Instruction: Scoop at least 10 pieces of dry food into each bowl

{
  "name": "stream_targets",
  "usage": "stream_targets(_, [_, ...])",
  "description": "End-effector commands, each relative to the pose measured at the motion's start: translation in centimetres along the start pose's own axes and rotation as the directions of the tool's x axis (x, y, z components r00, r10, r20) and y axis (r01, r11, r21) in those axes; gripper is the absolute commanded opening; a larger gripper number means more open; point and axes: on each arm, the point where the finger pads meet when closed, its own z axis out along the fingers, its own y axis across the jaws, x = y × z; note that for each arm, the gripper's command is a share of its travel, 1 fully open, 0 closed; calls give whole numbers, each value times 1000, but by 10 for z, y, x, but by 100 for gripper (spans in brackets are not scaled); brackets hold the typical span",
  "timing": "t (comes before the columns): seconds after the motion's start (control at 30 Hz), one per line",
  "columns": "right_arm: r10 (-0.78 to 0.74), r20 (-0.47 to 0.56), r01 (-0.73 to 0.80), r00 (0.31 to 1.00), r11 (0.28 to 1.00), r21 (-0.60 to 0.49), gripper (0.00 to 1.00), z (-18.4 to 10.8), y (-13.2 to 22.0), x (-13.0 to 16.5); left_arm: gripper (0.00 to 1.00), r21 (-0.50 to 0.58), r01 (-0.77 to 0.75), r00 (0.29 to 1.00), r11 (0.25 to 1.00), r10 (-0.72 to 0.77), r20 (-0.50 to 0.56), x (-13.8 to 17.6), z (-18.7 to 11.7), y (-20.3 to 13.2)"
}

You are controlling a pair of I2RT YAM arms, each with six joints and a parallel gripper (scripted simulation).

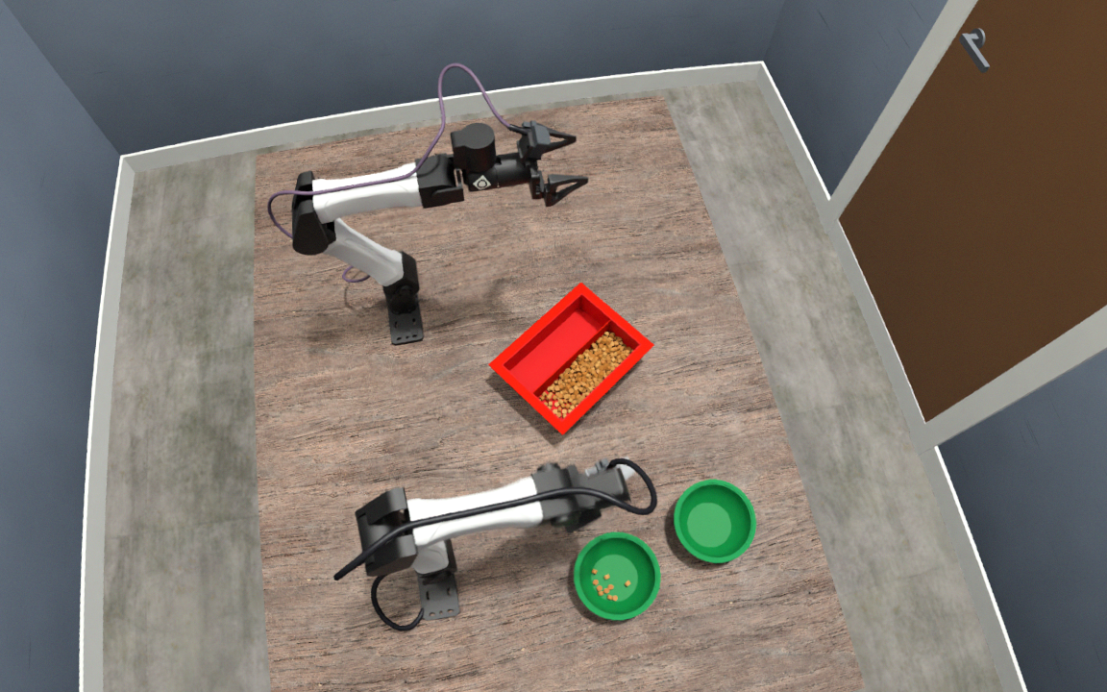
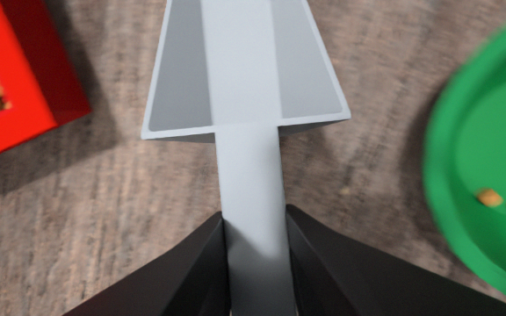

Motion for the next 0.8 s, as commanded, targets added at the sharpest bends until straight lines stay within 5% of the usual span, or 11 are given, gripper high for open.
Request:
stream_targets(0.0, [-5,0,5,1000,999,36,0,-9,16,-16,100,0,1,1000,1000,-1,26,-11,-3,0])
stream_targets(0.77, [-201,-82,208,976,974,93,0,-3,142,-24,100,0,1,1000,1000,-1,26,-11,-3,0])
